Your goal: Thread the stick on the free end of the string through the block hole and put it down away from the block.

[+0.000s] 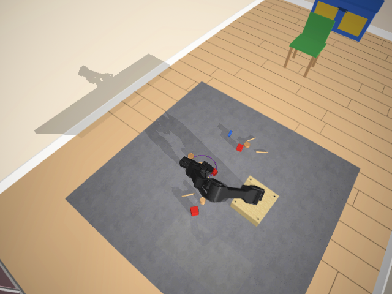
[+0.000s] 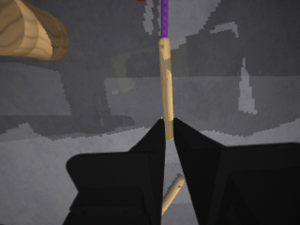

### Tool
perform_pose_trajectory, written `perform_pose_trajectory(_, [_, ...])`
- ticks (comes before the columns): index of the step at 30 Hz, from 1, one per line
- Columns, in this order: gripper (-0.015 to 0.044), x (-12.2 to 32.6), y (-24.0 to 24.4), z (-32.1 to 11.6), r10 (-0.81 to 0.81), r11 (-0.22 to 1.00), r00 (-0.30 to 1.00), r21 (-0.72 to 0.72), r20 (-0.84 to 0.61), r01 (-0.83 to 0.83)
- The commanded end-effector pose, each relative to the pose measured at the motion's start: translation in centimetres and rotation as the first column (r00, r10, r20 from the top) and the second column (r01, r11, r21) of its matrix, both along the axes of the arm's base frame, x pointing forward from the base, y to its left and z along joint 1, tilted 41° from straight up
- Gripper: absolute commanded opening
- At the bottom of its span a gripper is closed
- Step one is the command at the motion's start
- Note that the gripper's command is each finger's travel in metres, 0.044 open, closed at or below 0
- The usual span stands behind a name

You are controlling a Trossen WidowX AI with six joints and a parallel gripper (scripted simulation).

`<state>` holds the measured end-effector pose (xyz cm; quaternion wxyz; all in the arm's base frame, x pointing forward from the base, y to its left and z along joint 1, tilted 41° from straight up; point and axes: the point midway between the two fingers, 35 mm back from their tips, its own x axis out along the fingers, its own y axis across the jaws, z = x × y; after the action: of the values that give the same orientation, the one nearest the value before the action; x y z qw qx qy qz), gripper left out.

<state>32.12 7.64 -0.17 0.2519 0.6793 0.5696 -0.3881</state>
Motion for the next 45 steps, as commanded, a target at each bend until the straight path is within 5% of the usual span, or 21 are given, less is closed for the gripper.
perform_pose_trajectory(1, [0.0000, 0.4, 0.3, 0.4, 0.003, 1.000, 1.000, 0.004, 0.005, -0.003])
perform_pose_trajectory(45, [0.0000, 0.3, 2.1, 0.4, -0.054, 0.998, 0.996, -0.013, 0.064, 0.055])
